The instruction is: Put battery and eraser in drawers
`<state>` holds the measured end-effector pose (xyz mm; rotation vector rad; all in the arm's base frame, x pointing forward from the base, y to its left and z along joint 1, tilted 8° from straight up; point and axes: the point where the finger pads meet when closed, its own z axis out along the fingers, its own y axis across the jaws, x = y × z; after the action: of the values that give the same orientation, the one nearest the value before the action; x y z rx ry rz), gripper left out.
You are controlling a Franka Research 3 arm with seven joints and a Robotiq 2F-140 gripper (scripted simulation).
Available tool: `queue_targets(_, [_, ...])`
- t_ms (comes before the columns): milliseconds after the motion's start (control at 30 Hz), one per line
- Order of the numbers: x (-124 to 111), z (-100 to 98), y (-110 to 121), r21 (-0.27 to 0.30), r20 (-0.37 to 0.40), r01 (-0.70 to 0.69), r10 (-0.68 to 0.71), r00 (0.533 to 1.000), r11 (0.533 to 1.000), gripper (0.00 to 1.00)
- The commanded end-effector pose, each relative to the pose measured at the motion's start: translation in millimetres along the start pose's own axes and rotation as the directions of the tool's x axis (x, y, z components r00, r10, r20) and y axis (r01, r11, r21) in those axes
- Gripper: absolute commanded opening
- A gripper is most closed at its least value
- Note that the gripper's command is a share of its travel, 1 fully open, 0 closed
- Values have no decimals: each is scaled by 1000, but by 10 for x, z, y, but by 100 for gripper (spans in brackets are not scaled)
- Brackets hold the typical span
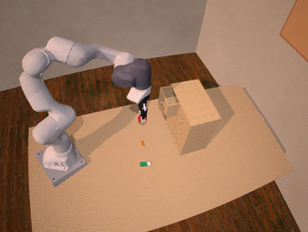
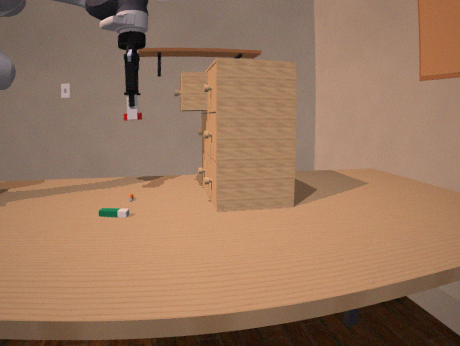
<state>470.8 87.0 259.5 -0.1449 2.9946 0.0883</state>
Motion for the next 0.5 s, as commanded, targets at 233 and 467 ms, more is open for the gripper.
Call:
queue_targets(233, [63,-616,26,-6,-26,7,-8,1000,1000,14])
queue_targets(467, [55,-869,25,-6,-26,7,-8,1000,1000,14])
